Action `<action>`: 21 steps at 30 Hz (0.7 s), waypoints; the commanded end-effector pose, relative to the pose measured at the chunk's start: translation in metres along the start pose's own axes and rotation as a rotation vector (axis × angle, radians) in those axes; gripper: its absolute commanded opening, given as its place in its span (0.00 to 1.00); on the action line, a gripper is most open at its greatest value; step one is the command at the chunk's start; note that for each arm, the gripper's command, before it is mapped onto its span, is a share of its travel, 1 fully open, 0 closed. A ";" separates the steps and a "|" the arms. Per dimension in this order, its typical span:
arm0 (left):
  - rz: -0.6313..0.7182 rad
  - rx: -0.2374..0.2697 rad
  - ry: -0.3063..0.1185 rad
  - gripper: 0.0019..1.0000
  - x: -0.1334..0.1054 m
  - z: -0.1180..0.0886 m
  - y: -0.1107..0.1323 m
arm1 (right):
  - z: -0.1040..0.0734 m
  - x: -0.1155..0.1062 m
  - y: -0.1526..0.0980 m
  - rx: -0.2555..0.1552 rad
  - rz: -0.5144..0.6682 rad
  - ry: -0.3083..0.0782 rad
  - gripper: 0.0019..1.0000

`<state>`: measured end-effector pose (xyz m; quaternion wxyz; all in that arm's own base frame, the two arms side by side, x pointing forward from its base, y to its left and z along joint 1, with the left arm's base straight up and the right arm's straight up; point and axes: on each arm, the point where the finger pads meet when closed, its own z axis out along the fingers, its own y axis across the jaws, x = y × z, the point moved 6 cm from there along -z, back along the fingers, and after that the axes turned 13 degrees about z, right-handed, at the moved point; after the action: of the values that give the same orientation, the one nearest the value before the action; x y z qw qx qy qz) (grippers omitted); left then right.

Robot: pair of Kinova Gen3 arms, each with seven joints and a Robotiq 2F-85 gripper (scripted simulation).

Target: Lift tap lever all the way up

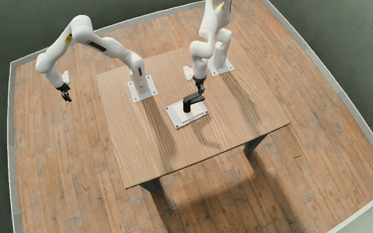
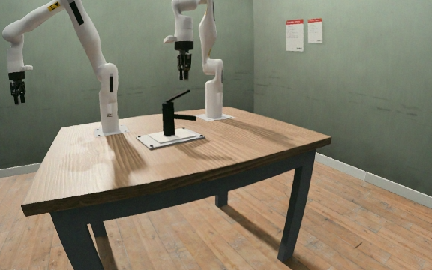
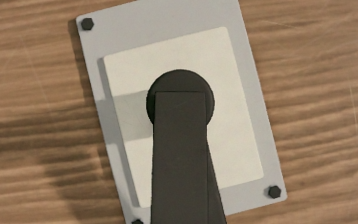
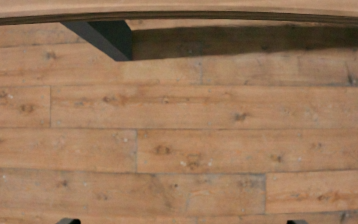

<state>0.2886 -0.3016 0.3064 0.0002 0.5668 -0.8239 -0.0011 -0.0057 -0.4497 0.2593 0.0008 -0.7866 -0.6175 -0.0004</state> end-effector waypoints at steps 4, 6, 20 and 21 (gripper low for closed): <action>0.000 0.002 0.001 0.56 0.000 -0.001 0.000 | -0.001 0.000 0.000 -0.001 0.000 -0.002 1.00; 0.000 0.002 0.001 0.55 0.000 -0.001 0.000 | -0.001 0.000 0.000 -0.001 0.000 -0.002 1.00; 0.000 0.002 0.001 0.46 0.000 -0.001 0.000 | -0.001 0.000 0.000 -0.001 0.000 -0.002 1.00; 0.000 0.002 0.001 0.46 0.000 -0.001 0.000 | -0.001 0.000 0.000 -0.001 0.000 -0.002 1.00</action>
<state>0.2886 -0.3016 0.3064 0.0002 0.5668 -0.8239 -0.0011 -0.0057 -0.4497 0.2593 0.0008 -0.7866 -0.6175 -0.0004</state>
